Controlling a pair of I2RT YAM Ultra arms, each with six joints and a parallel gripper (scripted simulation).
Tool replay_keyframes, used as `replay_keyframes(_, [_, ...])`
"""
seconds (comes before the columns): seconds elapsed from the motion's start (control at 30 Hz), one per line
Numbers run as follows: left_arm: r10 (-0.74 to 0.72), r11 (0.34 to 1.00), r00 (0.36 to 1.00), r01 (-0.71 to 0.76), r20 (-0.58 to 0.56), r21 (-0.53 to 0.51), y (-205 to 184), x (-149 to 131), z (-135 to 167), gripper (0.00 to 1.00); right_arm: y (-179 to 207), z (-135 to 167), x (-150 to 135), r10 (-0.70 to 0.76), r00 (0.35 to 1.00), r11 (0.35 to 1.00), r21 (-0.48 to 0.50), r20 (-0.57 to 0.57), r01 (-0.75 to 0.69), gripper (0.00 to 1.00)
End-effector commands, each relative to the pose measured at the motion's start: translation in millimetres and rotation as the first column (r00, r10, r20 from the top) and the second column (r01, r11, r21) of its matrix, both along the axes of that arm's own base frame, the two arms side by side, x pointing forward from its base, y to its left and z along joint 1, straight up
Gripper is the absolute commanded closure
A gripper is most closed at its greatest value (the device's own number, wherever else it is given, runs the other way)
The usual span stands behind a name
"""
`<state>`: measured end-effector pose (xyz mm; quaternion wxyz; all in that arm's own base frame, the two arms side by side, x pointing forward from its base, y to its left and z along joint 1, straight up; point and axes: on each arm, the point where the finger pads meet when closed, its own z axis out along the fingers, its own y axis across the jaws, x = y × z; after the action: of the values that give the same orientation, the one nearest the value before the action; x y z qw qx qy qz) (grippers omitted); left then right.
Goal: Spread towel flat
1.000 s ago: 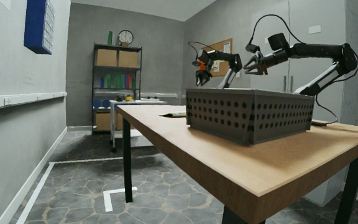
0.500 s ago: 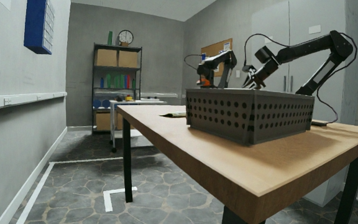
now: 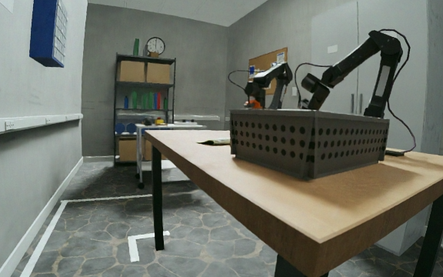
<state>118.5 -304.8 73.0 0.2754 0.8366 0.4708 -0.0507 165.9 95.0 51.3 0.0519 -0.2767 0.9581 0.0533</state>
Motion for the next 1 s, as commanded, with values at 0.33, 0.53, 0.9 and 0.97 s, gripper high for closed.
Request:
replay_keyframes(0.33, [-0.261,0.936,0.961,0.275,-0.09,0.22,-28.9,-10.4,-15.9,0.66,8.5,10.5,10.7,0.01,0.999,1.0,0.025,0.046,-0.011,0.66])
replay_keyframes(0.53, [-0.383,0.849,0.909,0.416,-0.163,0.326,-28.8,-11.1,-16.2,0.66,8.5,10.5,10.7,0.01,0.999,1.0,0.025,0.046,-0.011,0.66])
replay_keyframes(0.9, [-0.431,0.804,0.881,0.473,-0.193,0.36,-29.7,-14.5,-16.3,0.66,8.5,10.5,10.7,0.01,0.999,1.0,0.025,0.046,-0.011,0.66])
replay_keyframes(0.97, [-0.432,0.806,0.882,0.472,-0.189,0.356,-30.1,-14.4,-14.3,0.66,8.5,10.5,10.7,0.01,0.999,1.0,0.025,0.046,-0.011,0.66])
